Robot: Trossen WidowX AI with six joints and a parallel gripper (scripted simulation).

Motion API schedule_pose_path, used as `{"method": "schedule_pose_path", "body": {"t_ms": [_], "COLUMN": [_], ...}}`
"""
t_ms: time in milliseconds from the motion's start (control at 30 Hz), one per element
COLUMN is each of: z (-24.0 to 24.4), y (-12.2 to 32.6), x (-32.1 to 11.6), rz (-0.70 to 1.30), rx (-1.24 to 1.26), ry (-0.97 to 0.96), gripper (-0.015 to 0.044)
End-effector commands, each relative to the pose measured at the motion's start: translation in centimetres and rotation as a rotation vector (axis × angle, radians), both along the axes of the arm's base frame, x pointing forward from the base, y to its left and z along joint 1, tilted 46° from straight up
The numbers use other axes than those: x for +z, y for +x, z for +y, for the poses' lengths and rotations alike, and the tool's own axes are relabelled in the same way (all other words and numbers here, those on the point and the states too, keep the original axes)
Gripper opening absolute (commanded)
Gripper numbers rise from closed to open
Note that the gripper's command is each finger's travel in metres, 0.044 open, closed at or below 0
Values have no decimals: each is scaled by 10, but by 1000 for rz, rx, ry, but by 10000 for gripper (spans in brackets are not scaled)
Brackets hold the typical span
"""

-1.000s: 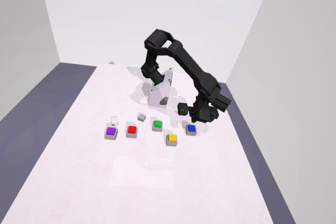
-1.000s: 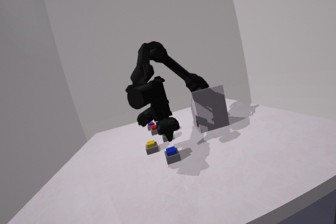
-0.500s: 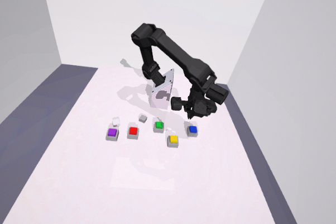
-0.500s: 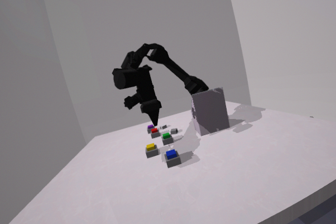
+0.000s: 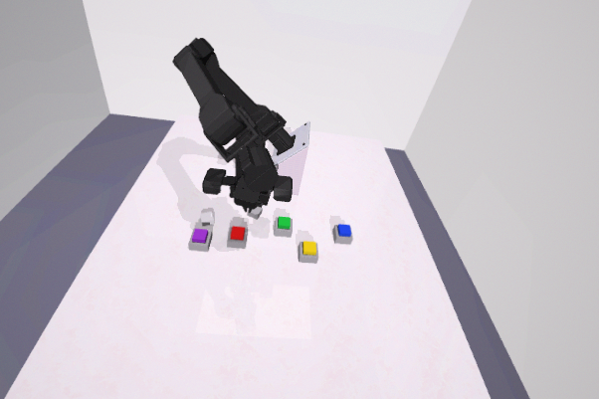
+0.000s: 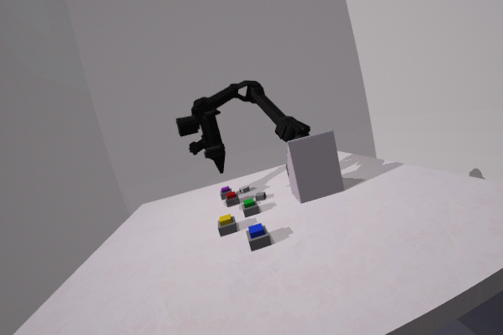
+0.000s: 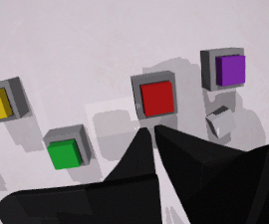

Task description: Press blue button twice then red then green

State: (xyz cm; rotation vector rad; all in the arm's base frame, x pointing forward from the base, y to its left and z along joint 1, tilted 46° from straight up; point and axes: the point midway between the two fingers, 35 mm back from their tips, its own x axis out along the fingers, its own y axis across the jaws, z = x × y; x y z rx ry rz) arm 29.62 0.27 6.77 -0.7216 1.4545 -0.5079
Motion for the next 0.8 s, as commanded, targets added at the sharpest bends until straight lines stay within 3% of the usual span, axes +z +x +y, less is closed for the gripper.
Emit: {"method": "schedule_pose_path", "body": {"t_ms": [0, 200, 367, 767], "z": [-19, -20, -61, -70], "y": [-6, -6, -2, -1], "x": [16, 14, -25, -33], "rz": [9, 9, 9, 9], "rx": [10, 11, 11, 10], "ry": [-20, -19, -21, -22], "gripper": [20, 20, 20, 20]}}
